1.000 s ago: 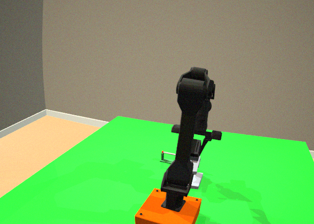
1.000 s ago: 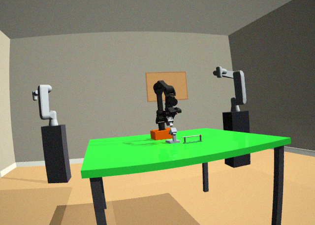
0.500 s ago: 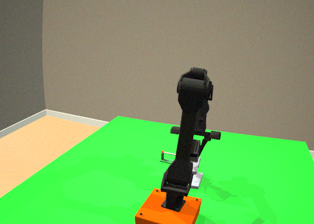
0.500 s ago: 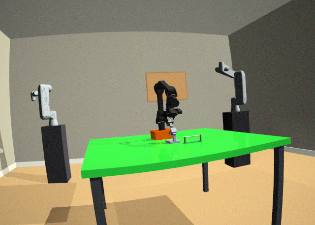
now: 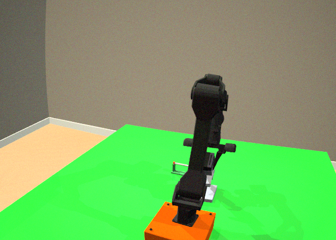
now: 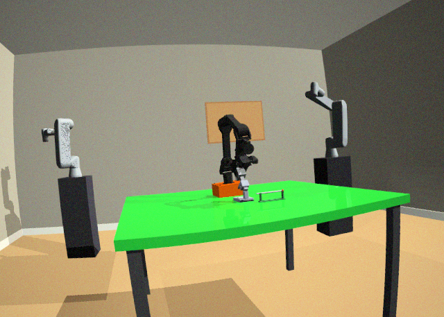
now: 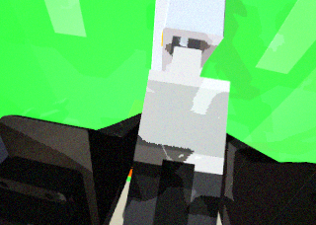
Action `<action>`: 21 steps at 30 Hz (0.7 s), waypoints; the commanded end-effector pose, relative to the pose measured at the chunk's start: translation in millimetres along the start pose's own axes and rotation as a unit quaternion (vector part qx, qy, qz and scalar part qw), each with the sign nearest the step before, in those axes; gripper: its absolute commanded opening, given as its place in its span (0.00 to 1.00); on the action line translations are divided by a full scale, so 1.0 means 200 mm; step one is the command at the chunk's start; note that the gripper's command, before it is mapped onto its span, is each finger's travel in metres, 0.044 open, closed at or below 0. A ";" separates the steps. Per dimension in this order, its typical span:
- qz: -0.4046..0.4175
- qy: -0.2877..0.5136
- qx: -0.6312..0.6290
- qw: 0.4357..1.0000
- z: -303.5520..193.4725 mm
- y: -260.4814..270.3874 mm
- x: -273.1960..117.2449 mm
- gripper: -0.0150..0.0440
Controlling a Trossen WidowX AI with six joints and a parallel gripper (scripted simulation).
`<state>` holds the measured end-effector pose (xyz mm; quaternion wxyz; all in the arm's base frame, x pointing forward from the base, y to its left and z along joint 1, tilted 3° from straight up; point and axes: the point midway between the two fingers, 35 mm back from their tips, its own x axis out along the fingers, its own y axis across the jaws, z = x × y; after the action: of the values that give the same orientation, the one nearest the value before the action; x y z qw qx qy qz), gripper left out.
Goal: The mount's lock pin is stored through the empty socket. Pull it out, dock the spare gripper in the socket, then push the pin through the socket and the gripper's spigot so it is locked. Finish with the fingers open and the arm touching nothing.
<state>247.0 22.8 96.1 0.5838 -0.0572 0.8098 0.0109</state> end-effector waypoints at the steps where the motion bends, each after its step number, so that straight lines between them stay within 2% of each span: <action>1: -0.002 -0.004 0.002 1.000 0.02 0.00 0.00 0.25; 21: -0.002 -0.005 0.001 1.000 0.15 0.00 0.07 0.25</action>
<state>266.2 23.7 73.9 0.5841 -0.0555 0.8097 0.0094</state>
